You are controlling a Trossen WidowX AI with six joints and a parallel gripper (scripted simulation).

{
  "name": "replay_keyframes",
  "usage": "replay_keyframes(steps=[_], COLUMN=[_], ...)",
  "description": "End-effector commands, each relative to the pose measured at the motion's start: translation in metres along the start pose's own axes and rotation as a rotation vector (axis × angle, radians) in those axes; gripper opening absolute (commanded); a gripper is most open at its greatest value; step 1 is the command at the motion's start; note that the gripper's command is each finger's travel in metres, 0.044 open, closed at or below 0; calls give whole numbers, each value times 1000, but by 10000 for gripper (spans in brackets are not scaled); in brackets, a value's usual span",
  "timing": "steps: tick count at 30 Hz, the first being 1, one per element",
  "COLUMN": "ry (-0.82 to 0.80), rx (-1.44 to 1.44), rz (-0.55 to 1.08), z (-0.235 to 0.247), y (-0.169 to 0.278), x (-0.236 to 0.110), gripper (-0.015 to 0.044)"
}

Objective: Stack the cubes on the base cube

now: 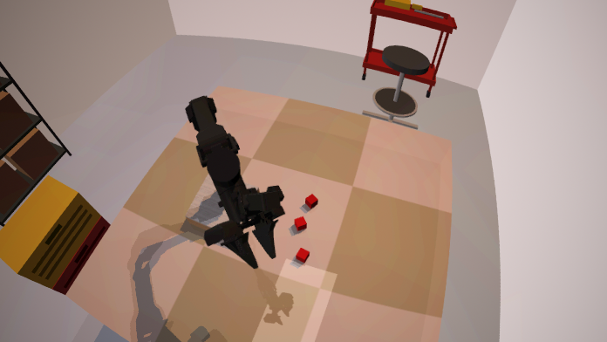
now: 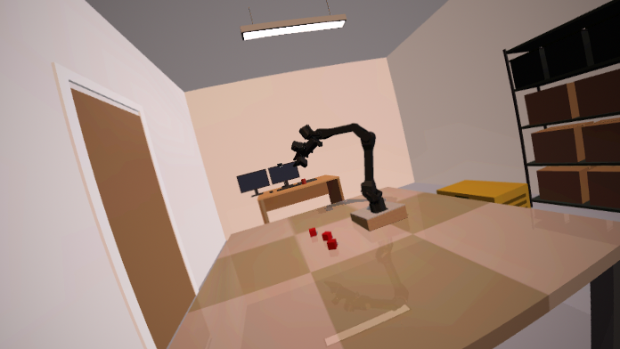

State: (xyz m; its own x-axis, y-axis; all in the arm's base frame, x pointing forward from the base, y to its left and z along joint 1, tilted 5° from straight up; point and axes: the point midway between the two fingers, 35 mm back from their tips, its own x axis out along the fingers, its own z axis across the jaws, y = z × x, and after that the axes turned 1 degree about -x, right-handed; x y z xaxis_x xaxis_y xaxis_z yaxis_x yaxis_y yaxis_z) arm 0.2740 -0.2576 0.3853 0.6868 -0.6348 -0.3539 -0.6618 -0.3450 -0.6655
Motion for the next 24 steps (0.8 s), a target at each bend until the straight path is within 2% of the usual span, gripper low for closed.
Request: replay_keyframes(steps=[1, 6, 11, 18, 24], ry=[-140, -352, -550, -797, -969], rx=[-25, -95, -193, -375, -566], rz=[47, 120, 201, 328, 444], z=[48, 123, 194, 281, 337], y=[4, 11, 22, 47, 76], x=[15, 25, 20, -9, -46], gripper=[265, 265, 265, 265, 265])
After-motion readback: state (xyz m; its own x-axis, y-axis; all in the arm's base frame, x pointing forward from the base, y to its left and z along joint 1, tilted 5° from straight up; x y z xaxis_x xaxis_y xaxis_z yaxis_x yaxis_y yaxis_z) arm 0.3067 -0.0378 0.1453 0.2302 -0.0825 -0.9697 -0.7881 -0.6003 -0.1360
